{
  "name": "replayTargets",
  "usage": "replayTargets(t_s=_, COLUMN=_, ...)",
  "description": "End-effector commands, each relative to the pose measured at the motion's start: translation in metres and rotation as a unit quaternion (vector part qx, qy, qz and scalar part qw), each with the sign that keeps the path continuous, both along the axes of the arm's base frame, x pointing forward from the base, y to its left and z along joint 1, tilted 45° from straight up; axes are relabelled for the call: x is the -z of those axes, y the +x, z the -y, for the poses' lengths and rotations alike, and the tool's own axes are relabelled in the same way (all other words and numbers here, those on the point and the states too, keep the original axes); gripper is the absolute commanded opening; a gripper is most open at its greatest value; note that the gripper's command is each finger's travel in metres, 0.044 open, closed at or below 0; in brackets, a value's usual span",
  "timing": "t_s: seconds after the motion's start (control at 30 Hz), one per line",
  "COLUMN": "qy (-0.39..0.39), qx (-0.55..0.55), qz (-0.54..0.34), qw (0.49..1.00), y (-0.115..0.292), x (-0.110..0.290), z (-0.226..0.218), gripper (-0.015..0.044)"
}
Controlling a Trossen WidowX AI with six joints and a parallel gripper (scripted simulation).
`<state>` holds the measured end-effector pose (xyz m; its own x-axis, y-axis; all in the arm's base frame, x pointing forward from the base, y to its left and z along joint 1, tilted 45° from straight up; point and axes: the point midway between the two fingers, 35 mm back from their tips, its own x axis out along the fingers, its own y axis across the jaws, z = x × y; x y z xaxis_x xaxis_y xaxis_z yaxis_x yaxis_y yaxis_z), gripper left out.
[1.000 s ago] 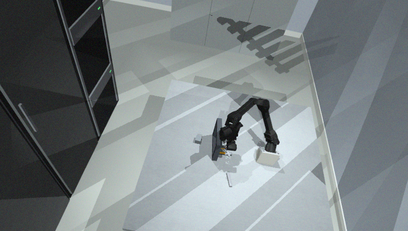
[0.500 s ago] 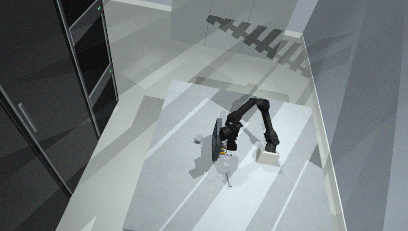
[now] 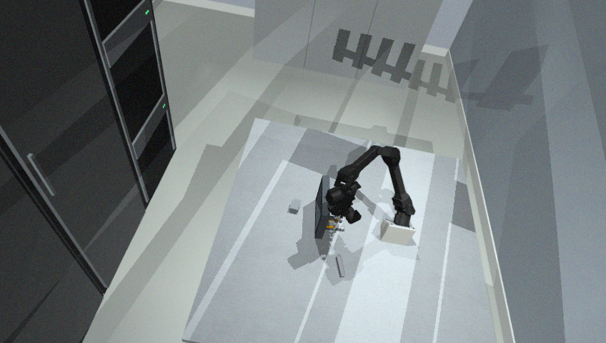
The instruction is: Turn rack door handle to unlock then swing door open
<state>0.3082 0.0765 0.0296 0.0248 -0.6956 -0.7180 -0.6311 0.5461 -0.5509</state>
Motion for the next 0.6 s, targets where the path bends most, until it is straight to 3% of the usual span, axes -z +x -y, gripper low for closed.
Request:
replayTargets(t_s=0.0, qy=-0.005, qx=-0.075, qz=-0.074, qw=0.994, y=-0.0007, x=0.0006, z=0.0016, gripper=0.0015)
replayTargets(t_s=0.27, qy=-0.010, qx=-0.213, qz=-0.208, qw=0.955, y=-0.0007, x=0.0006, z=0.0016, gripper=0.0015)
replayTargets(t_s=0.57, qy=-0.014, qx=-0.358, qz=-0.350, qw=0.866, y=-0.0007, x=0.0006, z=0.0016, gripper=0.0015)
